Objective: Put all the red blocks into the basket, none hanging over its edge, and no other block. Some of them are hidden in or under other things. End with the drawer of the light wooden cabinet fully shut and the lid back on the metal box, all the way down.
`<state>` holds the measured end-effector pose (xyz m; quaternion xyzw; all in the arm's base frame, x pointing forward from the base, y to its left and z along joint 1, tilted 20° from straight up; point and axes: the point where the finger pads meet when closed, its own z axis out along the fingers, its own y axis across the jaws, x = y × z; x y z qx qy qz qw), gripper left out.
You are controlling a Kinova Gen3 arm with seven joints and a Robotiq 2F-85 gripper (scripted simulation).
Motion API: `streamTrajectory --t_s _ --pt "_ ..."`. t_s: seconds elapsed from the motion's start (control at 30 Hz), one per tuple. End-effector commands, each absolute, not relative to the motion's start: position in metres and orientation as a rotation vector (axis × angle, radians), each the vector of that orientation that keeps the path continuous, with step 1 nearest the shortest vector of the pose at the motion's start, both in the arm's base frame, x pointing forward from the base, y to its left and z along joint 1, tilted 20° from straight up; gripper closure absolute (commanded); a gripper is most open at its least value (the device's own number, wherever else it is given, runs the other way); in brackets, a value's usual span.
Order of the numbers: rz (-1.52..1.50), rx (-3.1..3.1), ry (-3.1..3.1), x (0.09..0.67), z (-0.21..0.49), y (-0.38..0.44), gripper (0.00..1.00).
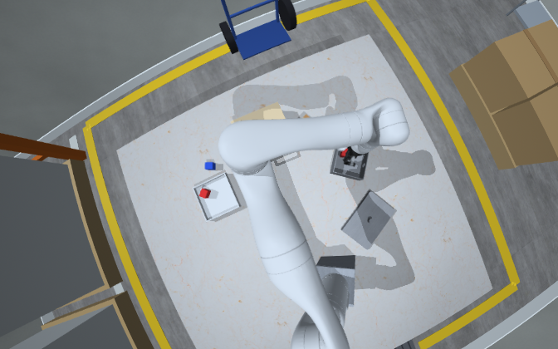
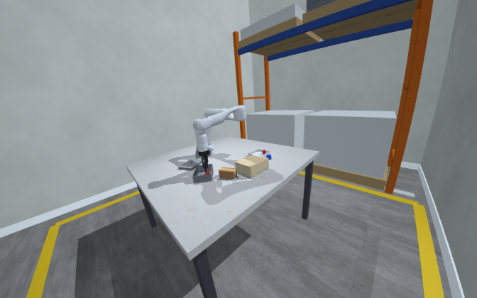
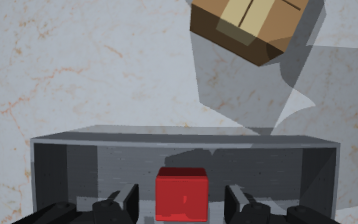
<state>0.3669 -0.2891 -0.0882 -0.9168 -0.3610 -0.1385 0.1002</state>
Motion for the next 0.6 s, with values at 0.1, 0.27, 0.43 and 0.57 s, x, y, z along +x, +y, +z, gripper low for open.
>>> streamTrajectory --t_s 0.1,0.27,0.43,0.57 --pt "-0.411 -2.711 -1.067 0.3678 -0.0907 -0.2888 0.38" --pt "-0.411 -2.711 -1.067 0.3683 -0.0931 -0.2881 0.38" --pt "-0.411 -2.711 -1.067 0.3685 -0.0941 -0.2877 0.38" --pt "-0.411 -2.711 -1.067 0.3686 -0.0950 -0.2875 0.38"
